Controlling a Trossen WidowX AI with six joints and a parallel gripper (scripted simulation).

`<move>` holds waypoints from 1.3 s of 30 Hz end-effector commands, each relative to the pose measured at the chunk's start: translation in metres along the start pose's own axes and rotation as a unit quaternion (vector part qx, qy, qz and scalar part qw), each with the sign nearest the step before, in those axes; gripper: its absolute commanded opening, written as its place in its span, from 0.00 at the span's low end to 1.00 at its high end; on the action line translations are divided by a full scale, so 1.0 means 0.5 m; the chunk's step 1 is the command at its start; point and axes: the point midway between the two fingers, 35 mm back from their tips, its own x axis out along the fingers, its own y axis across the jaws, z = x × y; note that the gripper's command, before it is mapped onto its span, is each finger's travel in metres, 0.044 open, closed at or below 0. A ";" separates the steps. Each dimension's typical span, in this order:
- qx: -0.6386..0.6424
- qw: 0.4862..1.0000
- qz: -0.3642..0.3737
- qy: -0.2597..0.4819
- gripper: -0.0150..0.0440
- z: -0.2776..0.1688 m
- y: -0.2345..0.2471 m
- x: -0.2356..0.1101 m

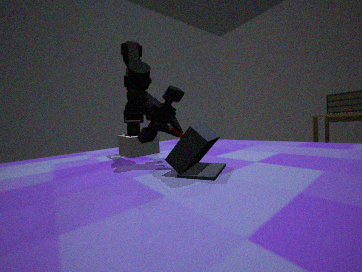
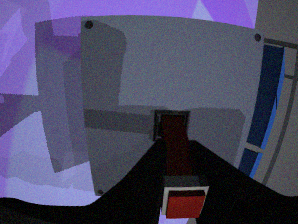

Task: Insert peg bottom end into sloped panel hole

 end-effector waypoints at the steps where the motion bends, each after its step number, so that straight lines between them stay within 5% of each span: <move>1: 0.003 1.000 0.002 0.002 0.25 -0.001 0.002 0.007; 24: 0.000 1.000 0.000 0.000 0.25 0.000 0.001 0.017; 39: 0.000 1.000 0.001 0.000 0.92 0.000 0.001 0.014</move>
